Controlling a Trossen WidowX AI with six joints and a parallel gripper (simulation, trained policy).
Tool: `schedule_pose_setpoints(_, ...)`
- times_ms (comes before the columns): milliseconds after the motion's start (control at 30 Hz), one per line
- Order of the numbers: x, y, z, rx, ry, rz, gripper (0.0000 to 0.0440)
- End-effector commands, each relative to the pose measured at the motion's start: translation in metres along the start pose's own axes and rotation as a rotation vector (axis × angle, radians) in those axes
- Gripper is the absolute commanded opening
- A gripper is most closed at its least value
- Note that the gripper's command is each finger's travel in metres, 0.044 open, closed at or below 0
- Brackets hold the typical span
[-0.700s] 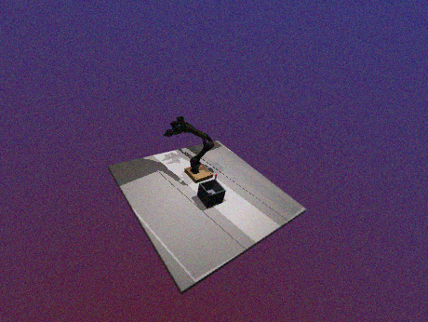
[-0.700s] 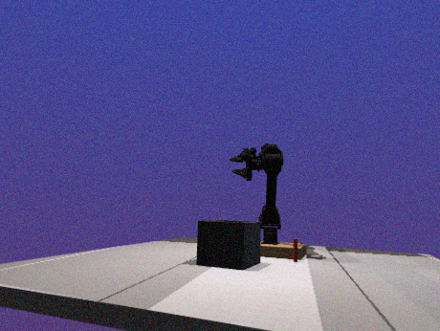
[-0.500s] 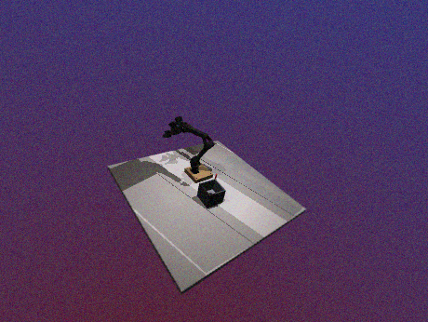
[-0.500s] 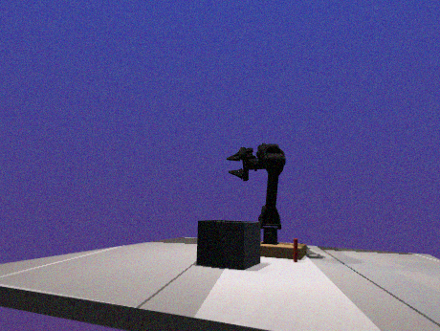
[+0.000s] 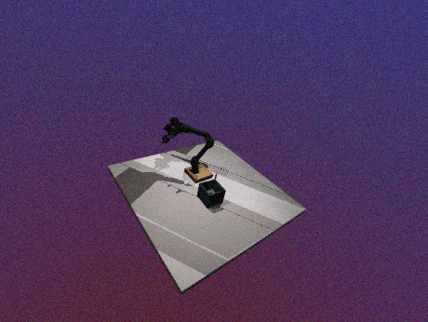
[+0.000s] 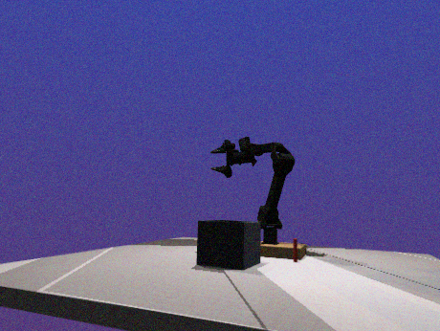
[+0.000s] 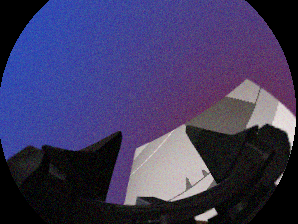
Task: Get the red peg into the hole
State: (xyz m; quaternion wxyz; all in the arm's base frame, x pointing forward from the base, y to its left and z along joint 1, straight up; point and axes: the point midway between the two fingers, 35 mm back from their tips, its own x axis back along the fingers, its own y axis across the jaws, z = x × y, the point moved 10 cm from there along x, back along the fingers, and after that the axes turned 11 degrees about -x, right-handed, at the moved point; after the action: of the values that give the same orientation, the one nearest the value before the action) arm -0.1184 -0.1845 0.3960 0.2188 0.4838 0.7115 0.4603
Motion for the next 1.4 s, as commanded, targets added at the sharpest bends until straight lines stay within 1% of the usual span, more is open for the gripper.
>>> schedule_pose_setpoints(0, -0.014, 0.011, 0.005, -0.033, 0.044, -0.011, 0.0440)
schedule_pose_setpoints(333, -0.054, 0.050, 0.035, -0.133, 0.207, -0.053, 0.0440)
schedule_pose_setpoints(667, -0.080, 0.088, 0.075, -0.231, 0.381, -0.081, 0.0440)
schedule_pose_setpoints(1000, -0.092, 0.121, 0.123, -0.326, 0.574, -0.082, 0.0440)
schedule_pose_setpoints(1367, -0.090, 0.151, 0.179, -0.416, 0.798, -0.037, 0.0440)
